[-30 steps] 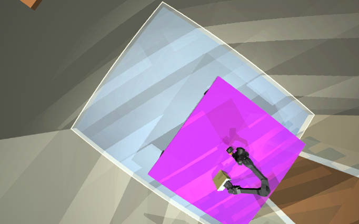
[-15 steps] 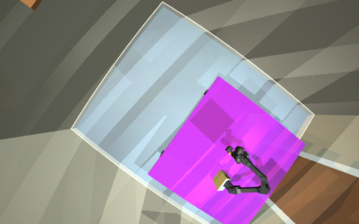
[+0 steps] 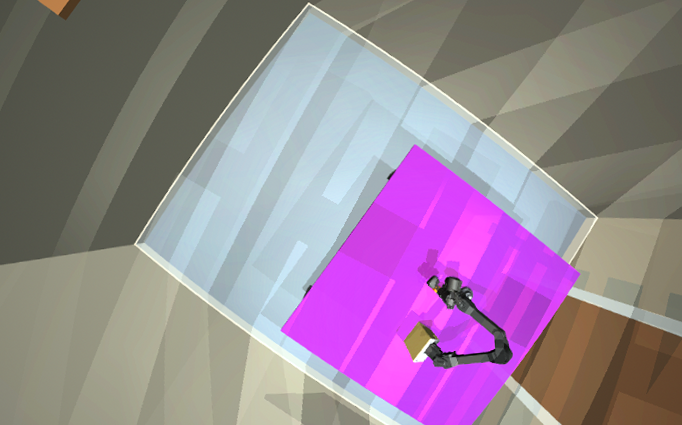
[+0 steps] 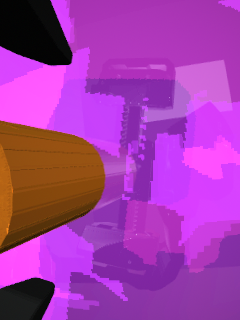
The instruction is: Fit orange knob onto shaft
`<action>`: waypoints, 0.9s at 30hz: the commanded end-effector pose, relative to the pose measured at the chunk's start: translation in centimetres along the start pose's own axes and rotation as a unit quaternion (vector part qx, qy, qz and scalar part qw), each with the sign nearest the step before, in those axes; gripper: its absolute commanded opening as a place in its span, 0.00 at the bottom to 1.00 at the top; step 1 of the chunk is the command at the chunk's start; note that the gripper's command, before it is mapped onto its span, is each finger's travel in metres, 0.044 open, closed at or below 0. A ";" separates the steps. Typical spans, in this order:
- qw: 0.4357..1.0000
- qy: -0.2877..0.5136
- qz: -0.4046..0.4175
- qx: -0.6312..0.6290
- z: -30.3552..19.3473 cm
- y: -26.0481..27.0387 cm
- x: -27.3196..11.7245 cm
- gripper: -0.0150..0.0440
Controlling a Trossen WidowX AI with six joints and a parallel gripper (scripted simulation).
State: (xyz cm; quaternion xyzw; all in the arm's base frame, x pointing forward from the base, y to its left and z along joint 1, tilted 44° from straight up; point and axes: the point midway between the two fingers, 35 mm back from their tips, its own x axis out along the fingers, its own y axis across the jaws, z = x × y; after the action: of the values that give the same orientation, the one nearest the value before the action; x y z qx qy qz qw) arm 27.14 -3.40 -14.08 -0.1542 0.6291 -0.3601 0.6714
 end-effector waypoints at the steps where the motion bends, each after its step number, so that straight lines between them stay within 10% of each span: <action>1: 1.000 0.002 -0.005 -0.006 -0.4 -0.2 0.9 1.00; 27: 0.999 -0.014 0.008 -0.034 0.1 0.6 -0.8 0.25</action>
State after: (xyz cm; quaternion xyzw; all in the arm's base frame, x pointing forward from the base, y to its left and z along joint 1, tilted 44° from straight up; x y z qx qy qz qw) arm 26.70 -3.79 -14.71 -0.1677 0.6344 -0.3508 0.6681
